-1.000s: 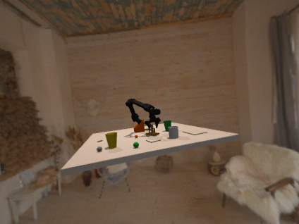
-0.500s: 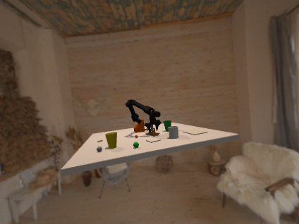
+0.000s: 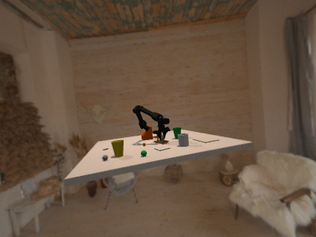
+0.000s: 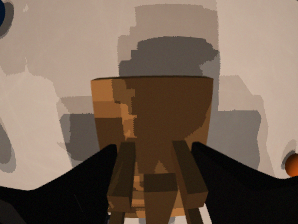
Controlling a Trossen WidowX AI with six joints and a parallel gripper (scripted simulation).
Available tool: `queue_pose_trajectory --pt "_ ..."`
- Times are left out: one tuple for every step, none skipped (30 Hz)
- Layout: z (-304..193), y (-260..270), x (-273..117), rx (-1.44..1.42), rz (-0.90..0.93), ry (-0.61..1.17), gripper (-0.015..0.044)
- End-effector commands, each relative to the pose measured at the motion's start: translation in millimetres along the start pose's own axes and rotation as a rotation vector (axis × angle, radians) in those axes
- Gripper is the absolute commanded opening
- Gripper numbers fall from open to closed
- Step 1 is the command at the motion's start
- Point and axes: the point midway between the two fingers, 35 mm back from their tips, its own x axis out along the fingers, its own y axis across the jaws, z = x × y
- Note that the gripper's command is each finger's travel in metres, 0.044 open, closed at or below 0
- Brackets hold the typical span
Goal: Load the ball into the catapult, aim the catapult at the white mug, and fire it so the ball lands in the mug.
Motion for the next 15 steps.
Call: queue_pose_trajectory --pt "0.4 -0.3 -0.5 0.001 0.0 -0.001 0.0112" --pt "0.4 -0.3 -0.5 0.001 0.0 -0.001 0.0105" --pt "0.4 -0.3 -0.5 0.001 0.0 -0.001 0.0098" --pt "0.4 -0.3 -0.5 0.001 0.0 -0.001 0.0092" --pt "0.6 -0.3 -3.2 0.001 0.0 -0.001 0.0065" --pt "1.0 -0.1 -11.3 0.001 0.001 -0.001 0.0039" --pt "1.3 0.2 -25.1 0.0 0.002 -0.001 0.0013" --pt "0.9 0.4 -39.0 0.0 0.002 -0.001 0.0" --pt "0.4 0.5 -47.4 0.0 0.002 -0.001 0.0" --pt "0.1 0.6 -50.3 0.0 0.002 -0.001 0.0" --pt "0.1 0.6 -50.3 0.0 0.002 -0.001 0.0" --pt "0.1 0.6 -50.3 0.0 0.002 -0.001 0.0" --pt "0.1 0.6 -50.3 0.0 0.002 -0.001 0.0" --pt "0.5 0.6 -49.7 -0.003 0.001 -0.001 0.0" --pt "0.5 0.6 -49.5 -0.003 0.001 -0.001 0.0"
